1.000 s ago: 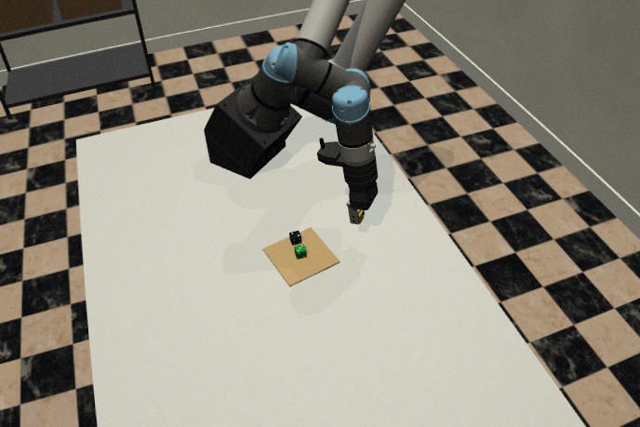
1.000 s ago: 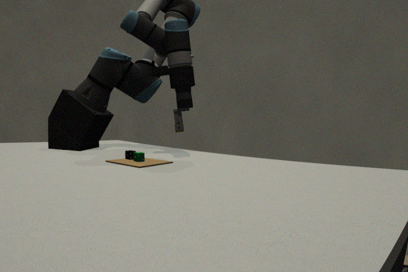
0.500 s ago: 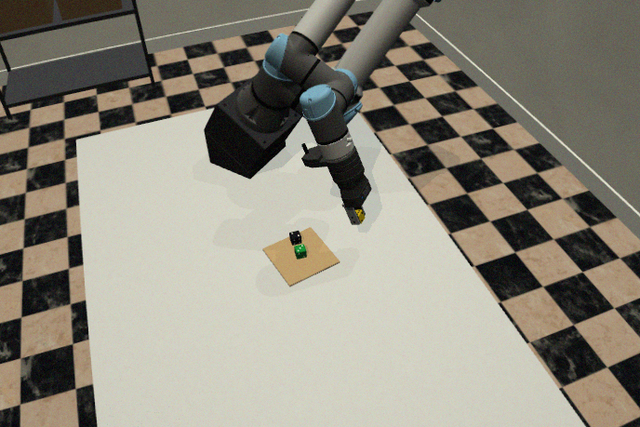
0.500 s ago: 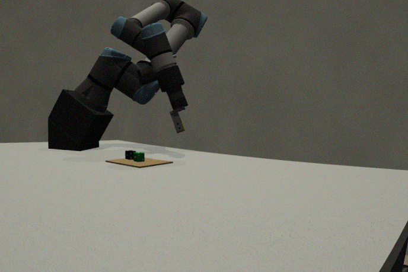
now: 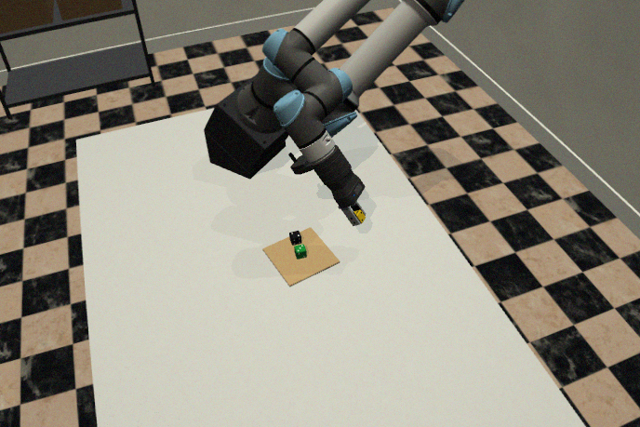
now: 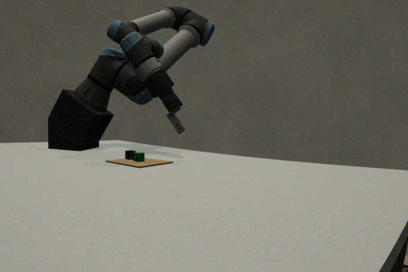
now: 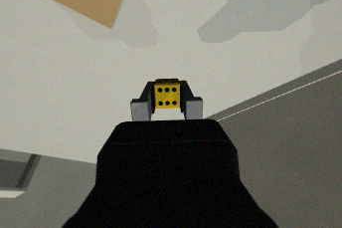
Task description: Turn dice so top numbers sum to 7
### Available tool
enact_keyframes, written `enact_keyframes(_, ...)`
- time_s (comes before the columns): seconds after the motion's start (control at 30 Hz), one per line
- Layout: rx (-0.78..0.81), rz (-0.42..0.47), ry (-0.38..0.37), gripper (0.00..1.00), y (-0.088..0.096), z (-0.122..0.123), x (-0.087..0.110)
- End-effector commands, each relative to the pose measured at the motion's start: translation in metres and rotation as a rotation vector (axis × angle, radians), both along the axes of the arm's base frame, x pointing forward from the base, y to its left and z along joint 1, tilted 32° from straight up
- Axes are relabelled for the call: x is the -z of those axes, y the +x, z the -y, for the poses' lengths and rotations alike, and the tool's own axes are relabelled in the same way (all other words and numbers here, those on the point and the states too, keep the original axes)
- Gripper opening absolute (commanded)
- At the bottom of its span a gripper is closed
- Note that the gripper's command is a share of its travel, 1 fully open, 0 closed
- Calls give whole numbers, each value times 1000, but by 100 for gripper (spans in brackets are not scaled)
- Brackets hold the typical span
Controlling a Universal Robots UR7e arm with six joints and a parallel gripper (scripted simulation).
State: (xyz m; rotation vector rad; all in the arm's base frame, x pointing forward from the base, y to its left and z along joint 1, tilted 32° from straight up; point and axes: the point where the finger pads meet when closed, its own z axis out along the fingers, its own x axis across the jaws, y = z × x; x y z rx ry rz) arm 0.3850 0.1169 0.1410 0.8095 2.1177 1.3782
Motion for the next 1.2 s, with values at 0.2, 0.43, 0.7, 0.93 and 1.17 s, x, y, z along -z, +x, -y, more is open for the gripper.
enact_keyframes(0.2, -37, 117, 124, 49, -1, 1, 1)
enact_keyframes(0.43, -46, 155, 166, 49, -2, 1, 3)
enact_keyframes(0.7, -45, 218, 226, 49, -3, 2, 2)
enact_keyframes(0.93, -52, 248, 260, 49, -4, 2, 2)
enact_keyframes(1.17, -53, 284, 295, 49, -4, 2, 2)
